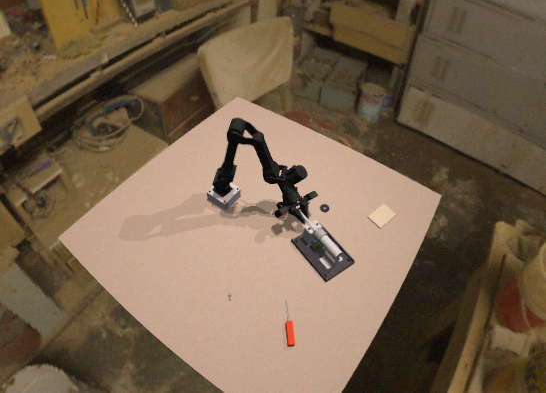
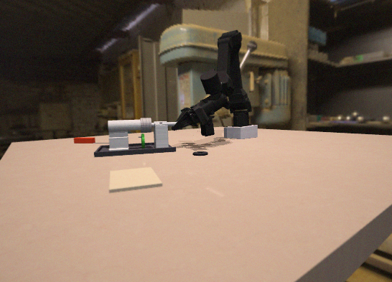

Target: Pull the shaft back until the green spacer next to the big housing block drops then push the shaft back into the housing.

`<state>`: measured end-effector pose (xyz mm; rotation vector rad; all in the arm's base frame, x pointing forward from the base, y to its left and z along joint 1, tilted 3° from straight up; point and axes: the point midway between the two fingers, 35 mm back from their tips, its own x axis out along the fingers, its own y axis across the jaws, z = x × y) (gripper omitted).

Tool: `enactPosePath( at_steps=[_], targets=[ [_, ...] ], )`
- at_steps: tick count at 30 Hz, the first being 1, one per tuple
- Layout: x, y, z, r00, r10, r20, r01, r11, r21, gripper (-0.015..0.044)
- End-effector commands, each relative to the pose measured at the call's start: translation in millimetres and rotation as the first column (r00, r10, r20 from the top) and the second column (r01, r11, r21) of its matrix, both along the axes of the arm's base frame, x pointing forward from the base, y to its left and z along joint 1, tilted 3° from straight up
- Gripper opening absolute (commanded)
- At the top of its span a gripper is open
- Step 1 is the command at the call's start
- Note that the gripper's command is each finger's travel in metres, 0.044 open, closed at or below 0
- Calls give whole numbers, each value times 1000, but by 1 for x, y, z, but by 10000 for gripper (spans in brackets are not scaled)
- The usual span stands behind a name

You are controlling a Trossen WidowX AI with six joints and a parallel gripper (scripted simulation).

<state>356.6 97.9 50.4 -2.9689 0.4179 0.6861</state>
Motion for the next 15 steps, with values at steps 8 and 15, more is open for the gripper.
enactPosePath(
  at_steps=[8, 15],
  targets=[
    [5, -1, 1, 1000, -2, 3, 2, 1000, -2, 0],
    [8, -2, 2, 1000, -2, 3, 2, 1000, -2, 0]
  ],
)
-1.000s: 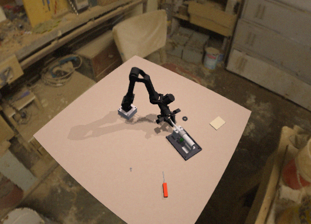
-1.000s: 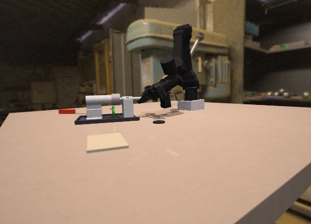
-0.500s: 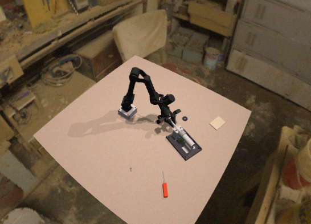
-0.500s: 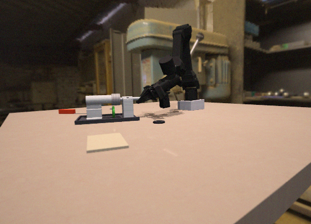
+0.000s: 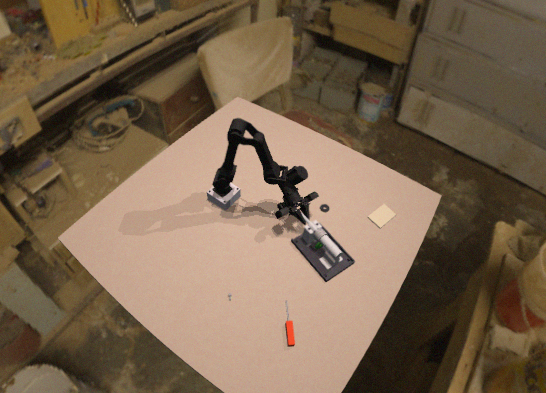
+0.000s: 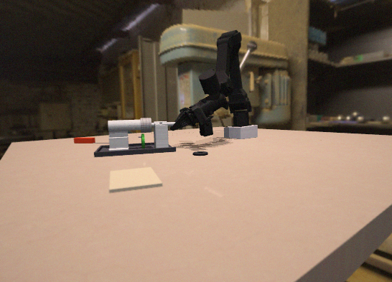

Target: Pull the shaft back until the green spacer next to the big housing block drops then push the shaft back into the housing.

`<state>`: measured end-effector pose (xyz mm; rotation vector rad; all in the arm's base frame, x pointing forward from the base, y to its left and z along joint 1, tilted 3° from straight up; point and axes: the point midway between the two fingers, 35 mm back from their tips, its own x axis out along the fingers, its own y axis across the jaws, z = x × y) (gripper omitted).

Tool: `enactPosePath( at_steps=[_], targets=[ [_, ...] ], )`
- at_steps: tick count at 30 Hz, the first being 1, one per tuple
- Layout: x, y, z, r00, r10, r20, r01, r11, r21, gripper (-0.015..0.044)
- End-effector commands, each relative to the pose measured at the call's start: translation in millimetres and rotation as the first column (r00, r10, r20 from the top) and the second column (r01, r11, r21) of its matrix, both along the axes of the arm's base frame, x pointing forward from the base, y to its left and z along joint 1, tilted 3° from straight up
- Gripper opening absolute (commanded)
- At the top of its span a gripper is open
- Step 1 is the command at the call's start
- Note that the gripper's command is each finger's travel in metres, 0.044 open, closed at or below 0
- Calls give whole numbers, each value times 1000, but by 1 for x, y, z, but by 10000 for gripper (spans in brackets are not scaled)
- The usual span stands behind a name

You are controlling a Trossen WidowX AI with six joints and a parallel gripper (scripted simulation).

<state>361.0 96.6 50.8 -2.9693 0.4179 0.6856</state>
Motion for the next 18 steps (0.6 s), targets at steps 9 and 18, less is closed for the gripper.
enactPosePath(
  at_steps=[9, 18],
  targets=[
    [6, -1, 1, 1000, -3, 3, 3, 1000, -2, 0],
    [9, -2, 2, 1000, -3, 3, 3, 1000, -2, 0]
  ],
)
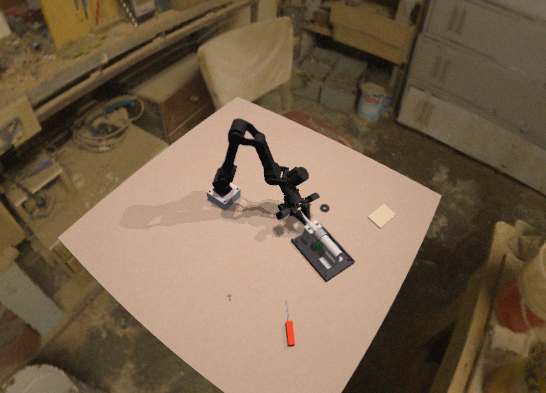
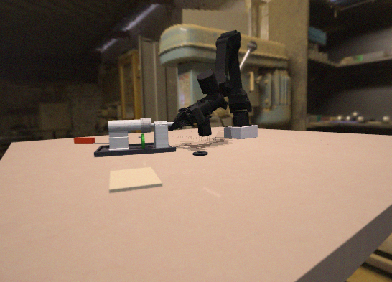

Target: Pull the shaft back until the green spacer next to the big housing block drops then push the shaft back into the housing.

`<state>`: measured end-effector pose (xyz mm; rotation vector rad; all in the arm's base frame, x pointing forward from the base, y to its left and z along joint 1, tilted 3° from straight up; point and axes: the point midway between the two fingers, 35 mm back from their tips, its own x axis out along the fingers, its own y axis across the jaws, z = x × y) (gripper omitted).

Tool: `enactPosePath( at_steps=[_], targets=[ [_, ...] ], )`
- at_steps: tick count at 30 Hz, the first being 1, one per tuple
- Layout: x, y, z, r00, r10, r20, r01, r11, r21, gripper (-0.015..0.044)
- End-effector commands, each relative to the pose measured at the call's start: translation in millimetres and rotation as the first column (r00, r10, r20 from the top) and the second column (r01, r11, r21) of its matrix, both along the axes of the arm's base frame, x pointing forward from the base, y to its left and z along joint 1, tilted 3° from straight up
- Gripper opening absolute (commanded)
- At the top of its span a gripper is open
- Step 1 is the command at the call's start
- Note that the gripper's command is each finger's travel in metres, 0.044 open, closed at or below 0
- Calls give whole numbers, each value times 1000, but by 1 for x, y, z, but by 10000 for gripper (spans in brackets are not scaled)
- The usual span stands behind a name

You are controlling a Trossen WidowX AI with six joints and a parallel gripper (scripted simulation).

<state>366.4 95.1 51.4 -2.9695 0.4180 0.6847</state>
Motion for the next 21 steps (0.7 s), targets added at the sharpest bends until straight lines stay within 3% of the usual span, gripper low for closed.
enactPosePath(
  at_steps=[1, 21],
  targets=[
    [3, -1, 1, 1000, -2, 3, 2, 1000, -2, 0],
    [7, -2, 2, 1000, -2, 3, 2, 1000, -2, 0]
  ],
)
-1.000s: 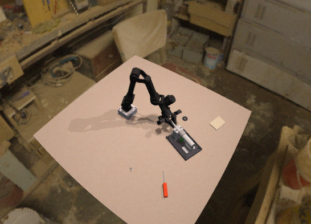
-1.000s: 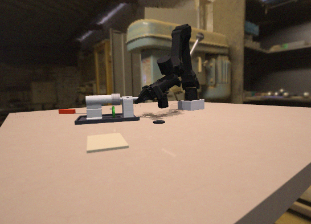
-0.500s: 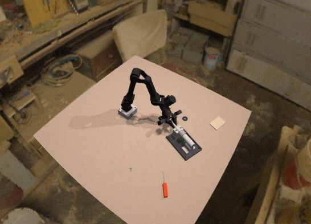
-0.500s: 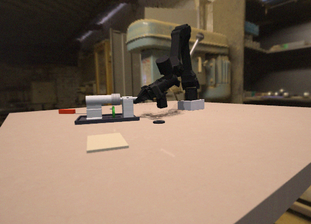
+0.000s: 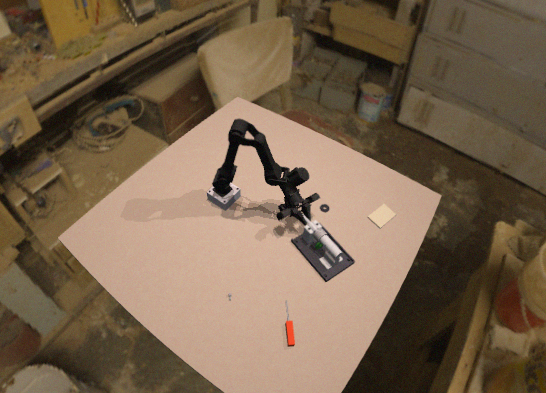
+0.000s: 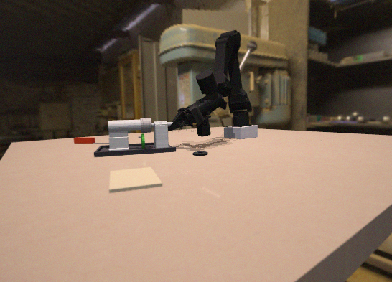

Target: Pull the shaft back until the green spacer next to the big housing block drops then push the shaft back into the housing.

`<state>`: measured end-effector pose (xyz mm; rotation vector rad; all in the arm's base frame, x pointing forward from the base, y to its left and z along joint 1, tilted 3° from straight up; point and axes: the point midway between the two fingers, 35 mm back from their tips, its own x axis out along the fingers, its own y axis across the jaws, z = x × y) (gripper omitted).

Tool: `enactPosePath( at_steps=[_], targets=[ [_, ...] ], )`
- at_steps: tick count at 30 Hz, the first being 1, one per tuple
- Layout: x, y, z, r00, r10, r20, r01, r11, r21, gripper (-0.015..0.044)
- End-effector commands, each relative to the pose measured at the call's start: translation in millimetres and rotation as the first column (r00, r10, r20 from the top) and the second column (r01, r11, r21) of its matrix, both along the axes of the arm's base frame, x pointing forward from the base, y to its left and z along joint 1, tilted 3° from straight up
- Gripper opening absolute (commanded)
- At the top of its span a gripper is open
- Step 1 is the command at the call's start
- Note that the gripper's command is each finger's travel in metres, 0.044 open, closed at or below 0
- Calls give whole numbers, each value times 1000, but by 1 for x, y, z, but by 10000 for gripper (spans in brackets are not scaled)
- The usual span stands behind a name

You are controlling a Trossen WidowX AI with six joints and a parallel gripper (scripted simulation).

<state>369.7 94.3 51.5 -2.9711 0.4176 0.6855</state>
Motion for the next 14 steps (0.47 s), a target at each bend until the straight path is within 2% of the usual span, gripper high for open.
enactPosePath(
  at_steps=[1, 14],
  targets=[
    [0, 0, 0, 1000, 0, 0, 0, 1000, 0, 26],
    [-5, 2, 3, 1000, -1, -1, 1, 1000, 1, 368]
  ],
)
